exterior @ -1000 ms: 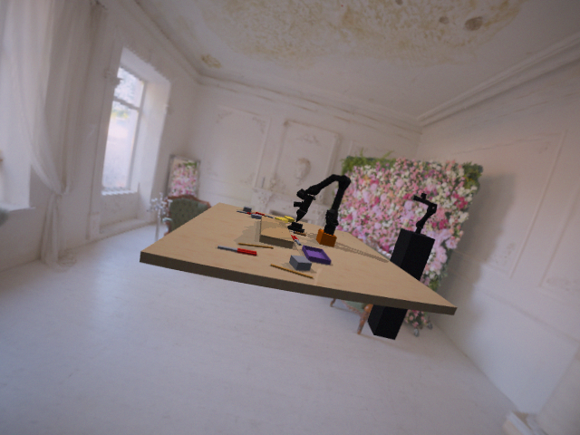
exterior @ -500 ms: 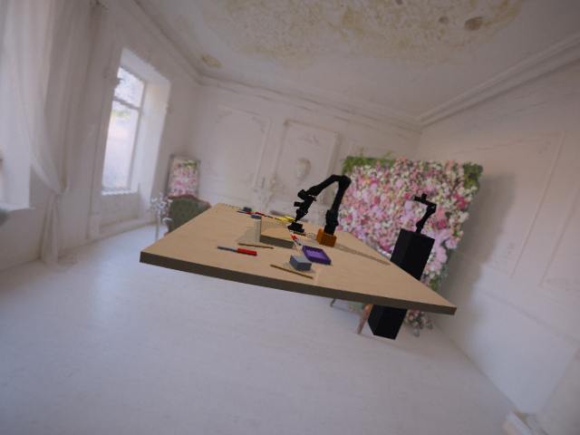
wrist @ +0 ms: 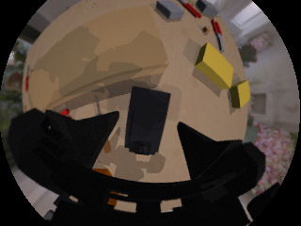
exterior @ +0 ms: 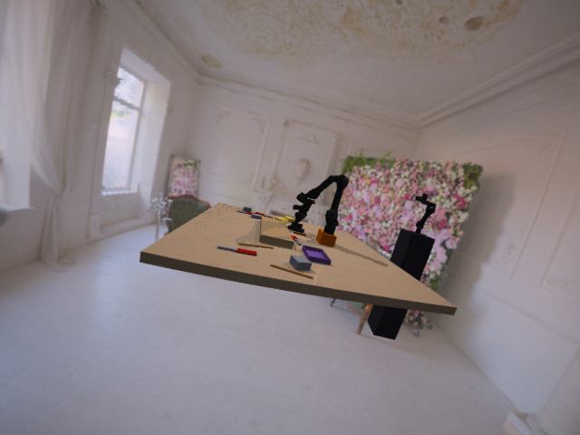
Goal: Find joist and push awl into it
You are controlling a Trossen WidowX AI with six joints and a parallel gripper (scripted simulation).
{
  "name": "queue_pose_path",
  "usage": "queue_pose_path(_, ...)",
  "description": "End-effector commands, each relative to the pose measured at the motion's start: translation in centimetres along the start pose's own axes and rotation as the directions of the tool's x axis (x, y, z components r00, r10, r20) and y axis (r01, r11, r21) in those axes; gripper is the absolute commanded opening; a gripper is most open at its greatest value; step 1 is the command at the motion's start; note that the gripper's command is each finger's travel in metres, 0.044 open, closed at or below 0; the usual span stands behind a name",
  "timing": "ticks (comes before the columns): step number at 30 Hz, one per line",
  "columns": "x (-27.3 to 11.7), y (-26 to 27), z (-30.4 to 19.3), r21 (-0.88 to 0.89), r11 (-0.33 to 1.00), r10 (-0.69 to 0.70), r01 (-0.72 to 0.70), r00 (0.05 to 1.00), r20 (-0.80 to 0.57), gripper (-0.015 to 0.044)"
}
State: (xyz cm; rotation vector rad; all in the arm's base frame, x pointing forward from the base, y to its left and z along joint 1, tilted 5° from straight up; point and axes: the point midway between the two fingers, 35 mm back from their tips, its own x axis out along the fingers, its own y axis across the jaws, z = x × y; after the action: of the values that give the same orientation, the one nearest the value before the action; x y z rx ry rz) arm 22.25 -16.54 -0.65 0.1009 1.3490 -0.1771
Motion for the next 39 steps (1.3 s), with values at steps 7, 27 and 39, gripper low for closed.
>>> queue_pose_path(7,1.7,0.2,-0.7,0.004,1.000,0.007,-0.007,1.000,-0.005,0.0440)
queue_pose_path(27,2.2,0.2,-1.0,0.004,1.000,0.007,-0.007,1.000,-0.005,0.0262)
queue_pose_path(39,2.2,0.2,-1.0,0.004,1.000,0.007,-0.007,1.000,-0.005,0.0182)
